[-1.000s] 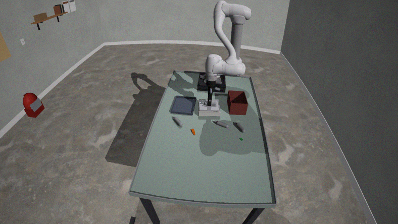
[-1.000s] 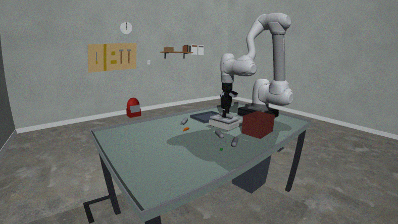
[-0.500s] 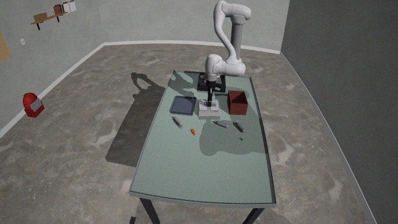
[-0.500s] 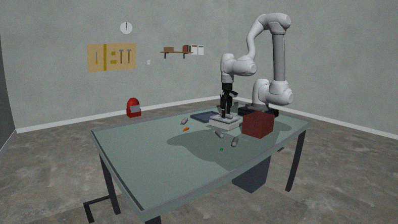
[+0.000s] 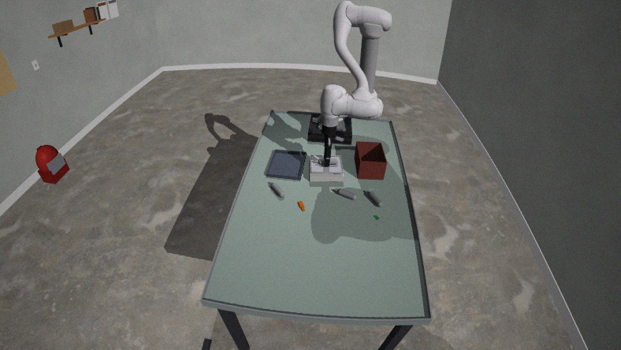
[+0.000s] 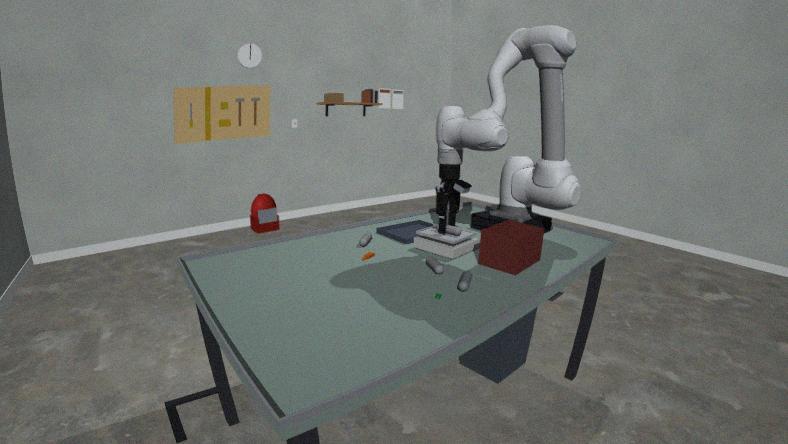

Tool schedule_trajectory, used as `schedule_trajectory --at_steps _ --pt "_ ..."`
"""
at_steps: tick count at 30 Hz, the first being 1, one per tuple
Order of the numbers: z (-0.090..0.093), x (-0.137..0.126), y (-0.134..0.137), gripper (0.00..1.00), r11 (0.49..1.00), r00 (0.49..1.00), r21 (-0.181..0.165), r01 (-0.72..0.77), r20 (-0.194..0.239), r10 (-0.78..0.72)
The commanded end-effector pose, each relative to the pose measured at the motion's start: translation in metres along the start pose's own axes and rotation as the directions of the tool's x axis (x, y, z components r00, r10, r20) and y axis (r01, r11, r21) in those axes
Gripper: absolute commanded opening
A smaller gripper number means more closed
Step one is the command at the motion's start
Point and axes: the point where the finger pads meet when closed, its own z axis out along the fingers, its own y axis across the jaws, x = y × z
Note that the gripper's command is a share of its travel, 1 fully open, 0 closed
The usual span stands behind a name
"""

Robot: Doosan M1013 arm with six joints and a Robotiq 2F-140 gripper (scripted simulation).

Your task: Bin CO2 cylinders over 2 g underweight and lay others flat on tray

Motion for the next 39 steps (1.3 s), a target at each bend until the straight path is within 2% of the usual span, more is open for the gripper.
schedule_trajectory --at_steps 1,9,17,31,39 --pt "0.0 0.0 0.001 0.41 1.0 1.0 -0.001 0.0 0.0 0.0" --pt "-0.001 0.0 0.001 0.41 1.0 1.0 -0.001 0.0 0.0 0.0" --pt "-0.016 0.0 0.001 0.41 1.0 1.0 -0.001 0.0 0.0 0.0" --pt "-0.096 0.0 0.001 0.41 1.0 1.0 -0.001 0.0 0.0 0.0" --pt "-0.107 0.0 0.0 0.41 1.0 1.0 -0.001 0.0 0.0 0.0"
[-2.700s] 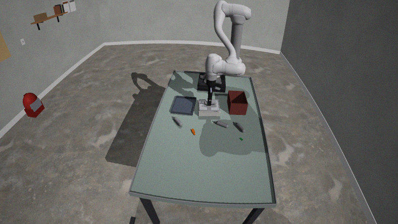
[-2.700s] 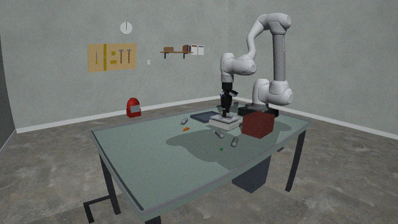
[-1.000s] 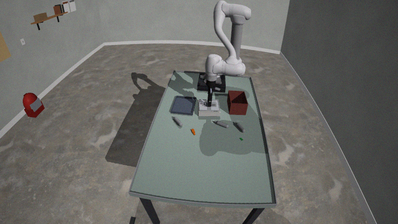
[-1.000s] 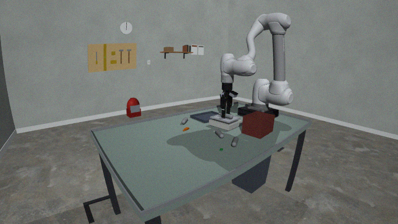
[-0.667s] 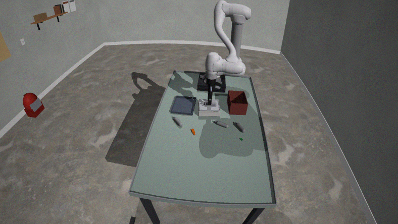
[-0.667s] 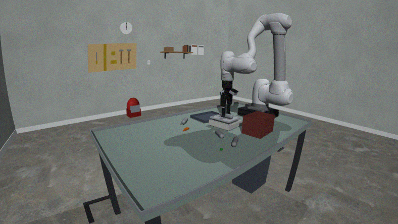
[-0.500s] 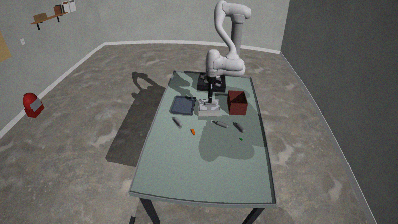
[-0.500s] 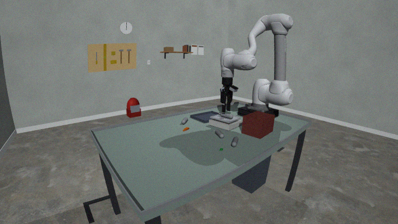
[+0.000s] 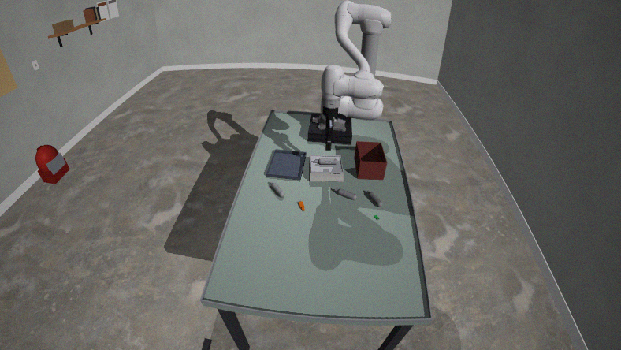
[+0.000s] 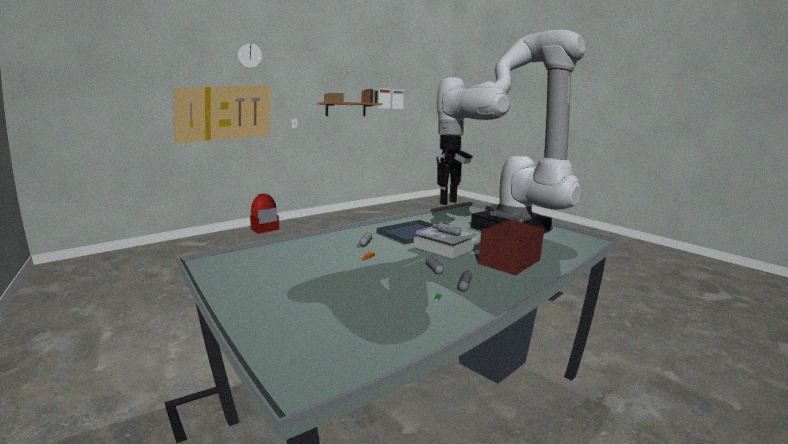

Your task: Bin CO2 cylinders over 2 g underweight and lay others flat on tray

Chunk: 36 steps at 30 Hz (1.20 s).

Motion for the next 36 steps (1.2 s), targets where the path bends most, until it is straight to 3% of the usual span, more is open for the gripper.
schedule_trajectory --at_steps 1,5,8,10,12,14,20,27,29,30,34,36 --pt "-0.002 0.0 0.0 0.41 1.0 1.0 -0.001 0.0 0.0 0.0" --pt "-0.005 0.0 -0.002 0.41 0.999 0.999 -0.001 -0.041 0.0 0.041" --pt "-0.013 -0.001 -0.01 0.41 0.984 0.984 -0.001 -0.178 0.0 0.178" --pt "-0.021 -0.001 -0.019 0.41 0.946 0.946 -0.001 -0.324 -0.001 0.324" --pt "-0.021 -0.001 -0.019 0.41 0.946 0.946 -0.001 -0.324 -0.001 0.324" --pt "-0.031 -0.002 -0.031 0.41 0.868 0.868 -0.001 -0.496 -0.001 0.496" --pt "-0.062 -0.002 -0.072 0.41 0.672 0.672 0.005 -0.741 -0.015 0.741" --pt "-0.08 -0.001 -0.099 0.41 0.352 0.351 0.015 -0.936 -0.021 0.936" --pt "-0.08 -0.001 -0.099 0.41 0.352 0.351 0.015 -0.936 -0.021 0.936" --pt "-0.08 -0.001 -0.1 0.41 0.203 0.203 0.014 -0.979 -0.016 0.979" --pt "-0.08 -0.001 -0.1 0.41 0.02 0.02 0.003 -1.0 -0.003 1.0" --pt "-0.08 -0.001 -0.1 0.41 0.0 0.0 0.0 -1.0 -0.001 1.0"
